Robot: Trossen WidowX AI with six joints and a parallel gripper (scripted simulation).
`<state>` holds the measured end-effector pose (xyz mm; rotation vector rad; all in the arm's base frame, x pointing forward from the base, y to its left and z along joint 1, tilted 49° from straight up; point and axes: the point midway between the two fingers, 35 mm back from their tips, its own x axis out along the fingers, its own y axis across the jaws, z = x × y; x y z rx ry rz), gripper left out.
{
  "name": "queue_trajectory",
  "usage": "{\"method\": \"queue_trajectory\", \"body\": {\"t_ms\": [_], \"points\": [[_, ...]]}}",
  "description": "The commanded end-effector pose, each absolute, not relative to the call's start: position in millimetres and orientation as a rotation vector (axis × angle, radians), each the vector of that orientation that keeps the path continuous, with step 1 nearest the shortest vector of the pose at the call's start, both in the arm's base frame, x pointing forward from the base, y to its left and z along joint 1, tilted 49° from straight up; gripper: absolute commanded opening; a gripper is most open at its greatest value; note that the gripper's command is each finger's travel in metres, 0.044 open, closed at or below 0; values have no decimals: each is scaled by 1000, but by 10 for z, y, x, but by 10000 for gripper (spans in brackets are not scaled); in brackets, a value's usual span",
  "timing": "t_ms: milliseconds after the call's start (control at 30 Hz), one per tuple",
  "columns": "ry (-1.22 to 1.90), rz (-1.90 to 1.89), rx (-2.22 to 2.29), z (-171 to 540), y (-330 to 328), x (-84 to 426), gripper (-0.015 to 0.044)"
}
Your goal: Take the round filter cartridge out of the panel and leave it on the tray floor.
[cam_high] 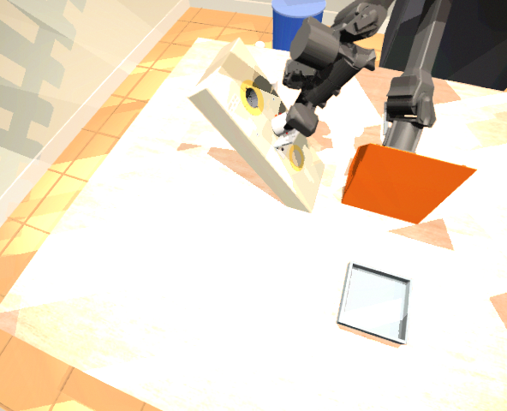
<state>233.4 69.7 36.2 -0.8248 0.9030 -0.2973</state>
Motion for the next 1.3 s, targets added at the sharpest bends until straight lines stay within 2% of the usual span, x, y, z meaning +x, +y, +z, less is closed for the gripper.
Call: {"method": "queue_trajectory", "body": {"t_ms": [0,367,433,733,967,1267], "points": [[910,-298,-837,303,636,2360,305],[906,-302,-840,250,554,2430,305],[901,-301,-828,276,582,2433,252],[901,-301,-828,276,582,2433,192],[901,-301,-828,322,644,2474,8],[907,-294,-825,452,836,2492,0]]}}
